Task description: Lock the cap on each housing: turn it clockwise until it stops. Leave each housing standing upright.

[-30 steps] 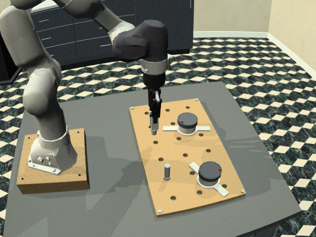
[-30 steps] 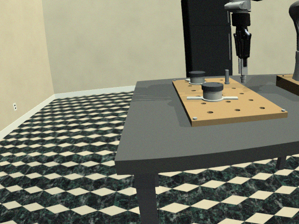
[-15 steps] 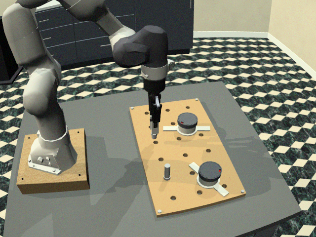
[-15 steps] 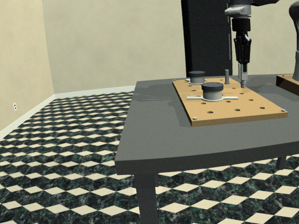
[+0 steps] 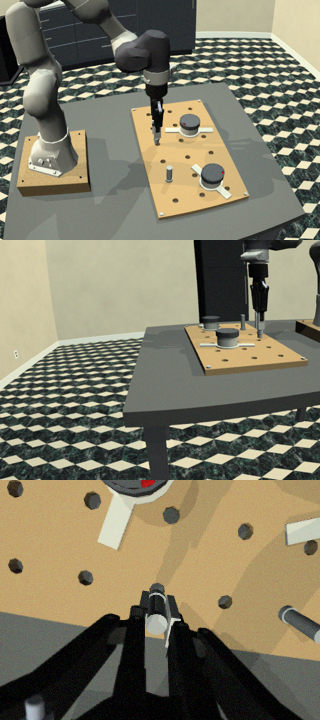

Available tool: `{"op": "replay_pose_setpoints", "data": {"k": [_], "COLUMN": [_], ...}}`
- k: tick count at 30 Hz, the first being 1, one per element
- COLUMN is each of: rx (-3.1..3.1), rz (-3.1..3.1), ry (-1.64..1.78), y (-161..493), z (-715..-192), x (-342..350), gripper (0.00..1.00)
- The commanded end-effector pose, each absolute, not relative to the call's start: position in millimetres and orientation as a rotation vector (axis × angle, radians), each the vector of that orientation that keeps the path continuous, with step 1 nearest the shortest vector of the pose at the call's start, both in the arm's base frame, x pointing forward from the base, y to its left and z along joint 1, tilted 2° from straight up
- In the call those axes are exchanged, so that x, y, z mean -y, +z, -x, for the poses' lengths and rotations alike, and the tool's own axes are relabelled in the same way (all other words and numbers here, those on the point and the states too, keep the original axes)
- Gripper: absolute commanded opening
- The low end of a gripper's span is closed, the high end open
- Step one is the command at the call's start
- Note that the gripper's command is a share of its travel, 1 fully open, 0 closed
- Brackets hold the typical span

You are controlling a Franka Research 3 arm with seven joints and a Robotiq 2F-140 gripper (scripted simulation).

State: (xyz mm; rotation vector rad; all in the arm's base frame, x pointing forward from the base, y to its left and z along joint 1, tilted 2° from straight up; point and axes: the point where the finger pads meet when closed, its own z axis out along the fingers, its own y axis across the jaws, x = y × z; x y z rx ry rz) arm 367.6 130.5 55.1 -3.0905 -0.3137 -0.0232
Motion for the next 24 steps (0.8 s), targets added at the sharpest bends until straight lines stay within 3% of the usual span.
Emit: {"op": "replay_pose_setpoints", "data": {"k": [1,24], "rx": [0.309,0.309], "rz": [3.093,3.092], "ry": [-0.041,-0.041], "y": [53.7,47.4], "z": [-371.1,-371.2], "x": [-130.6,-130.8], "gripper": [0.10,0.10]}}
